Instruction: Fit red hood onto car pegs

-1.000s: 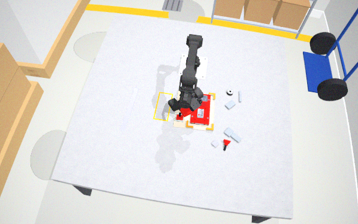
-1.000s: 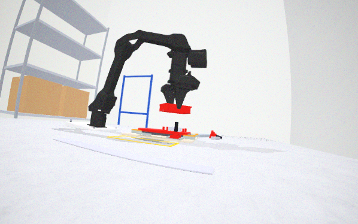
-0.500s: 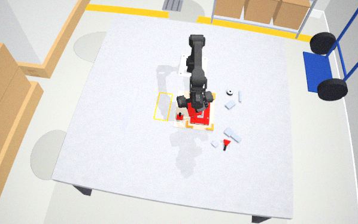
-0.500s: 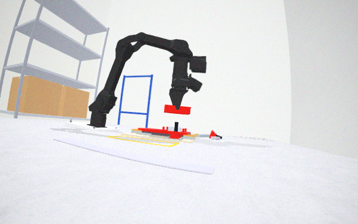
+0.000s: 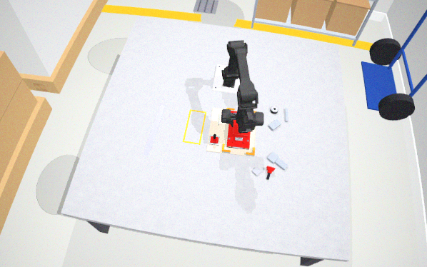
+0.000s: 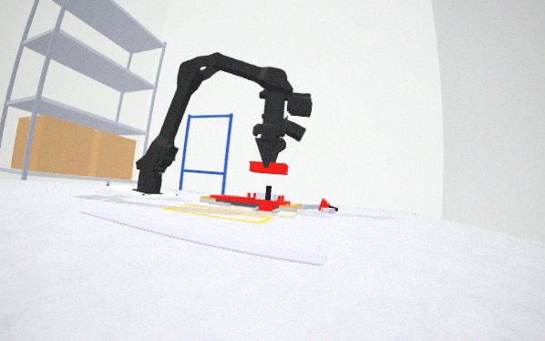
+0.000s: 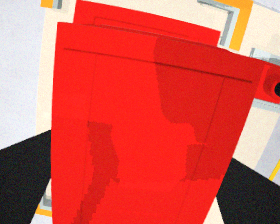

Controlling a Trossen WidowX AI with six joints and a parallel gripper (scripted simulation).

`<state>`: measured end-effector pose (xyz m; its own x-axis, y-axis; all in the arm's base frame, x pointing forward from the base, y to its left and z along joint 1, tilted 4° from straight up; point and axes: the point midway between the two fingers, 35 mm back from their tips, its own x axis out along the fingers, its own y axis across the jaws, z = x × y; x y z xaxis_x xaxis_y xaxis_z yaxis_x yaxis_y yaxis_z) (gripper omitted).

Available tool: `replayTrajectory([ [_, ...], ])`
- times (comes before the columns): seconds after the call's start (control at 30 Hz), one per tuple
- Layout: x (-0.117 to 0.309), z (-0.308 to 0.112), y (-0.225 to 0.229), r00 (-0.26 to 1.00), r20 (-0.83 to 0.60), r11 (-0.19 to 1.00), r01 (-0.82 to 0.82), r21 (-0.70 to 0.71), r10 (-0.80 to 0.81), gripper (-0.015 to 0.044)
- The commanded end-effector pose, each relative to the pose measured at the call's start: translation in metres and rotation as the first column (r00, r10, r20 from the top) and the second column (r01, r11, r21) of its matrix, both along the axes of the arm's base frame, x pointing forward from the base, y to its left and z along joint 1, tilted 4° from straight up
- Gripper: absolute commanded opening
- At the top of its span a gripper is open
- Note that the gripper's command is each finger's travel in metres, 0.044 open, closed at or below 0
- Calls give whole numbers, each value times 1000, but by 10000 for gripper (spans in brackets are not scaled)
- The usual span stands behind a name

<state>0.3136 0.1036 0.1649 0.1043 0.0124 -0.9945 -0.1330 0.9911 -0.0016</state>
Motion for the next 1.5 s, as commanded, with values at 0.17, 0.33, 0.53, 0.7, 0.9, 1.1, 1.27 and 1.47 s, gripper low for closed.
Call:
replayTrajectory([
  [0.17, -2, -4, 2, 999, -2, 999, 35, -2, -35, 0],
  [0.33, 1, -19, 1, 999, -2, 999, 35, -2, -35, 0],
  [0.53, 3, -44, 0, 999, -2, 999, 35, -2, -35, 0],
  [0.7, 3, -50, 1, 999, -2, 999, 35, -2, -35, 0],
  [0.9, 3, -50, 1, 999, -2, 999, 35, -2, -35, 0],
  [1.1, 3, -50, 3, 999, -2, 999, 35, -2, -35, 0],
  [1.27, 3, -51, 3, 999, -2, 999, 35, -2, -35, 0],
  [1.47, 4, -53, 3, 999, -2, 999, 35, -2, -35, 0],
])
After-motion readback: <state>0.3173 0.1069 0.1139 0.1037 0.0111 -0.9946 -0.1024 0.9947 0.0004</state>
